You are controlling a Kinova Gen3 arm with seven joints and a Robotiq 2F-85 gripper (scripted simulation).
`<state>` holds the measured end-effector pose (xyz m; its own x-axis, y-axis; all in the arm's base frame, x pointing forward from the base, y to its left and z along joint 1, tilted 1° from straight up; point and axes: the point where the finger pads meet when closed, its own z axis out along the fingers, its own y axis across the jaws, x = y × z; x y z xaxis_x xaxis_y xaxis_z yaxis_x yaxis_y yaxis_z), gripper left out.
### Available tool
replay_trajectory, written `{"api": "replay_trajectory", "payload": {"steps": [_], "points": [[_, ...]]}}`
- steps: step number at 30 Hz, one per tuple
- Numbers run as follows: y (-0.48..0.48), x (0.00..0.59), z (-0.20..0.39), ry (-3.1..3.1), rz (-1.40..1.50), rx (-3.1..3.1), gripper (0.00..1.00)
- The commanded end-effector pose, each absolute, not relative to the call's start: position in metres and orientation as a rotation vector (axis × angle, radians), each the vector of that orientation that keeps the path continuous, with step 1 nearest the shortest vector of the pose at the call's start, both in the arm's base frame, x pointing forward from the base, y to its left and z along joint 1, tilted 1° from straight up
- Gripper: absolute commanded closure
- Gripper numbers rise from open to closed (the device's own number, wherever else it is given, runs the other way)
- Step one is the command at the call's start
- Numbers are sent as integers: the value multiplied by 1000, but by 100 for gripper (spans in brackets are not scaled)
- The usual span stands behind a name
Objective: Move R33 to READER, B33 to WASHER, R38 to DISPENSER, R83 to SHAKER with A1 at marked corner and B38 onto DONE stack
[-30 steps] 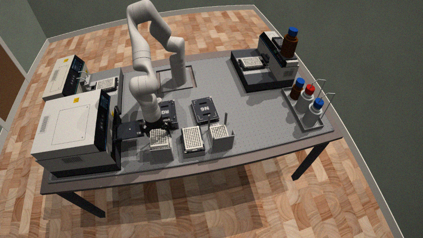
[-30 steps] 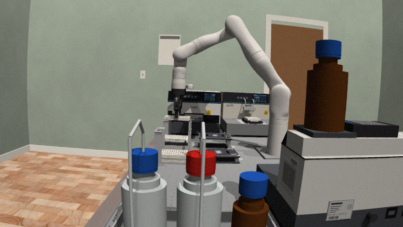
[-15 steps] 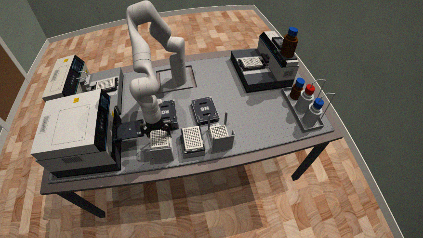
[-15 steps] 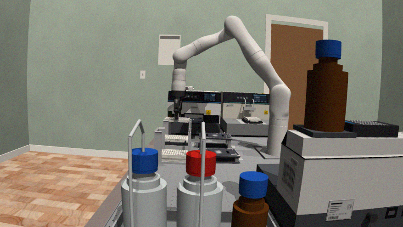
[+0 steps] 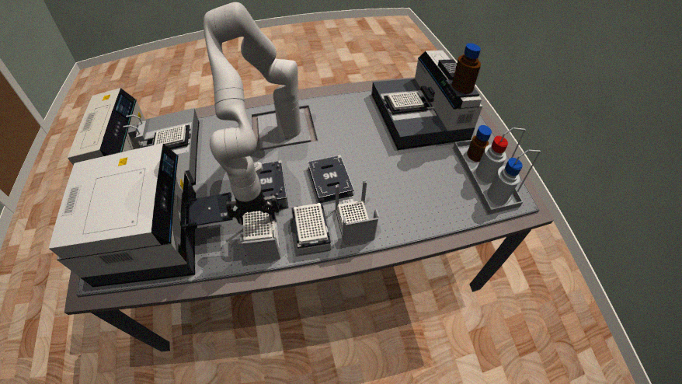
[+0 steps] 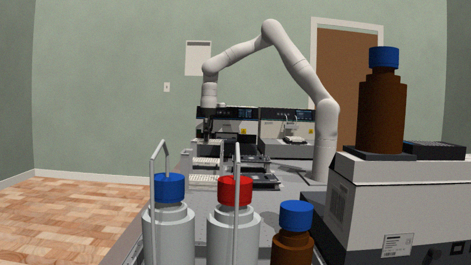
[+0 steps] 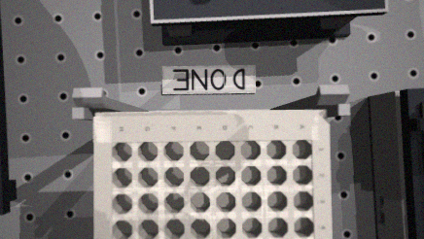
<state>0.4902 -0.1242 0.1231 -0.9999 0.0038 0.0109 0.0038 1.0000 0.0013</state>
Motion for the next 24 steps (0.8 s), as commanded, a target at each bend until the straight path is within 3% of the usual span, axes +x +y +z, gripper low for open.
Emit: {"api": "replay_trajectory", "payload": {"steps": [1,24], "points": [[-126,489,119,-3130,11,-7,6],[-126,489,105,-3130,11,-7,6]]}}
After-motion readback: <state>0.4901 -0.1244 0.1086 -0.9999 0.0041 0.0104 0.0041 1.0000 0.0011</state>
